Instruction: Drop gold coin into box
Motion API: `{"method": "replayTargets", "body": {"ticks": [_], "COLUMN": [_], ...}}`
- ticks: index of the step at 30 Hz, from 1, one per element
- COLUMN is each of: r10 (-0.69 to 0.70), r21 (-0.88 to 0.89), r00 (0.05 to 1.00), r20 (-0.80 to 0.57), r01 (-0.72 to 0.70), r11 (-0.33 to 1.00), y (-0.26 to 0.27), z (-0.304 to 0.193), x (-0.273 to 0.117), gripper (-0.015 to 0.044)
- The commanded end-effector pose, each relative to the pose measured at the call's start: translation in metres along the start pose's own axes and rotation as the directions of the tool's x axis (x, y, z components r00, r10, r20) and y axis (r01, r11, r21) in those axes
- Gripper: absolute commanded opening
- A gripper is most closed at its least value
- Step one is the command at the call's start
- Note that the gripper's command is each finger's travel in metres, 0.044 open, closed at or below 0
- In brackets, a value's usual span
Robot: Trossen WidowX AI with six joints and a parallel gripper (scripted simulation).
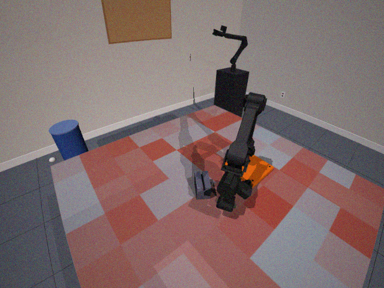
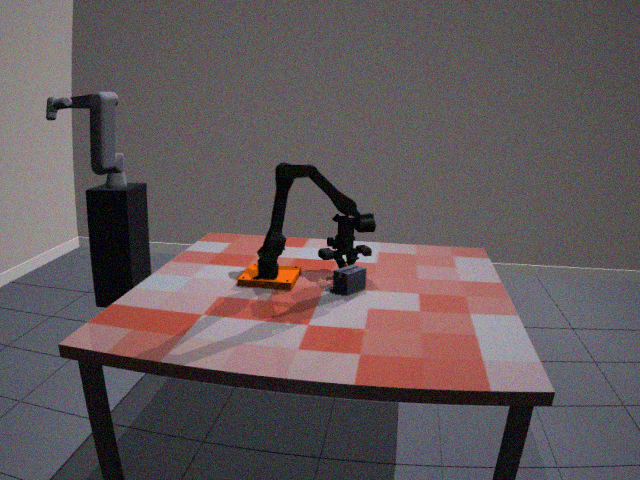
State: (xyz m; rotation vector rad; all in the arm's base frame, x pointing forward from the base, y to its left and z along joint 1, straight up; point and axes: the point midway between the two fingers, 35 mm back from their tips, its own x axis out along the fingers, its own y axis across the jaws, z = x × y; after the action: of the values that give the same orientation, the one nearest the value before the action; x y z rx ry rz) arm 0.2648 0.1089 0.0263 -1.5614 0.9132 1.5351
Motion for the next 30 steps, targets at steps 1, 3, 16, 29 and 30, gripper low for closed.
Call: {"method": "replayTargets", "body": {"ticks": [1, 3, 16, 29, 30], "r10": [0.002, 0.002, 0.002, 0.002, 0.002], "r21": [-0.003, -0.003, -0.003, -0.003, -0.003], "r00": [1.000, 1.000, 1.000, 1.000, 1.000], "r20": [0.003, 0.003, 0.003, 0.003, 0.003], "r01": [-0.002, -0.002, -0.002, -0.002, -0.002], "r11": [1.000, 1.000, 1.000, 1.000, 1.000], "y": [0.001, 0.001, -0.001, -0.004, -0.004], "z": [0.001, 0.001, 0.000, 0.000, 0.000], "x": [0.002, 0.002, -0.009, -0.041, -0.044], "gripper": [0.0000, 0.0000, 0.0000, 0.0000, 0.0000]}}
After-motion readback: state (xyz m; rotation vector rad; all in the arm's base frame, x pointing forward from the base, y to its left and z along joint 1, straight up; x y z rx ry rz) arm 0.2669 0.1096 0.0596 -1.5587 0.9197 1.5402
